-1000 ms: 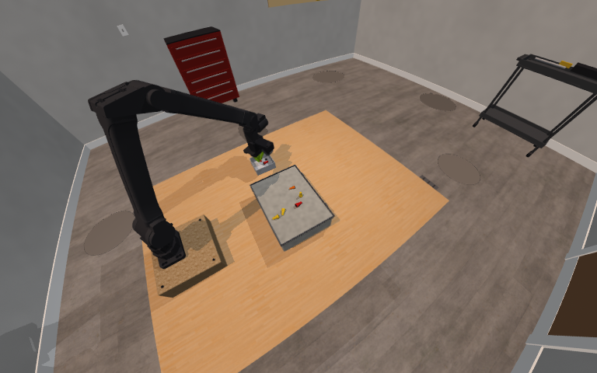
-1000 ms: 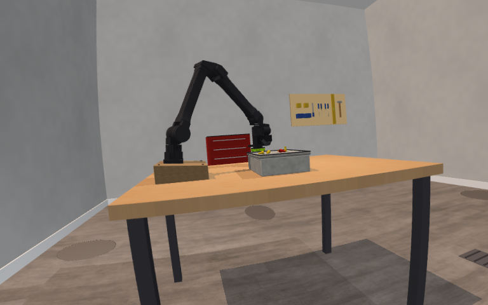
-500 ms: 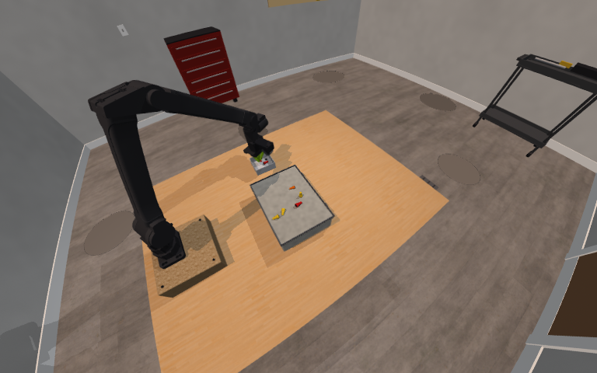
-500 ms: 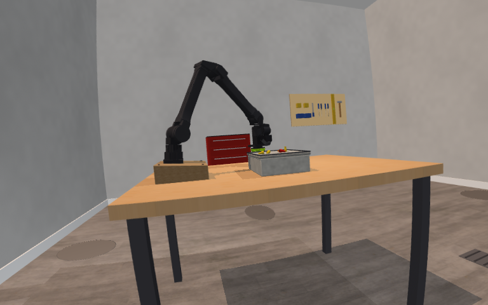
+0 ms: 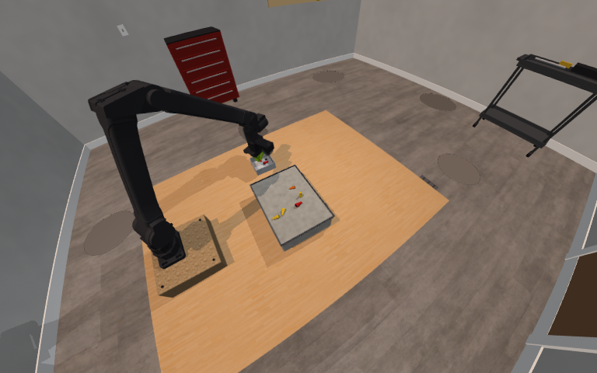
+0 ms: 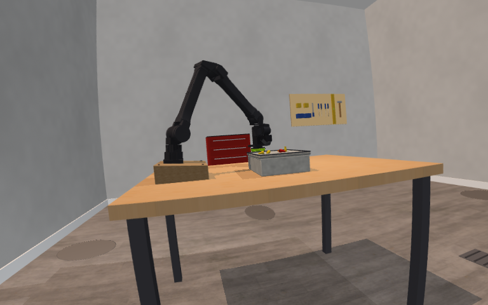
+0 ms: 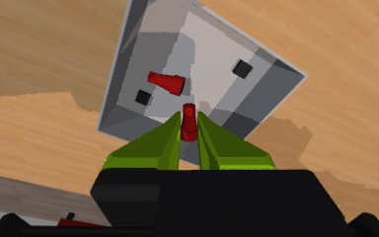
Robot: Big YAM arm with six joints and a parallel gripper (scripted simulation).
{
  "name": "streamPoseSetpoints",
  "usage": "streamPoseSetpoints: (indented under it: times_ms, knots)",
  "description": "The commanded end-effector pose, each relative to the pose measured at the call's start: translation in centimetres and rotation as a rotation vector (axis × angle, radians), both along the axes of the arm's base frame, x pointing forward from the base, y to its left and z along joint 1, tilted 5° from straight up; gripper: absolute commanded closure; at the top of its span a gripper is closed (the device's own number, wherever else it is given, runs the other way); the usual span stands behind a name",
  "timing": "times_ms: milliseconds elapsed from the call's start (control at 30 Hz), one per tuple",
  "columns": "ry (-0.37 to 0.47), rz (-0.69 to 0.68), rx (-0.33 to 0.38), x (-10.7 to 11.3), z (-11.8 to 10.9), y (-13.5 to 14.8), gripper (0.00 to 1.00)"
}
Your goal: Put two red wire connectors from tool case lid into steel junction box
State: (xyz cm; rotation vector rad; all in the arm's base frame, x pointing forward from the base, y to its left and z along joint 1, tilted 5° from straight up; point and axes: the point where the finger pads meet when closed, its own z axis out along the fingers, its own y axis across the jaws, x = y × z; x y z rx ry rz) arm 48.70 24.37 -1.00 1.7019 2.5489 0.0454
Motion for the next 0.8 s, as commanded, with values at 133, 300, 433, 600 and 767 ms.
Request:
streamPoseSetpoints:
  times_ms: [133,300,433,600,767]
  knots:
    - [-0.005,0.000,0.002,0.8,-1.2,-0.1,0.90]
    - [0.001,-0.002,-0.001,0.6,-2.3,-0.4,0.90]
    - [0.002,-0.003,-0.002,0.5,-2.5,-0.5,0.90]
    - [-0.006,-0.003,0.002,0.9,-2.4,-0.3,0.90]
    - [-0.014,-0.002,0.007,1.1,-1.9,-0.1,0.90]
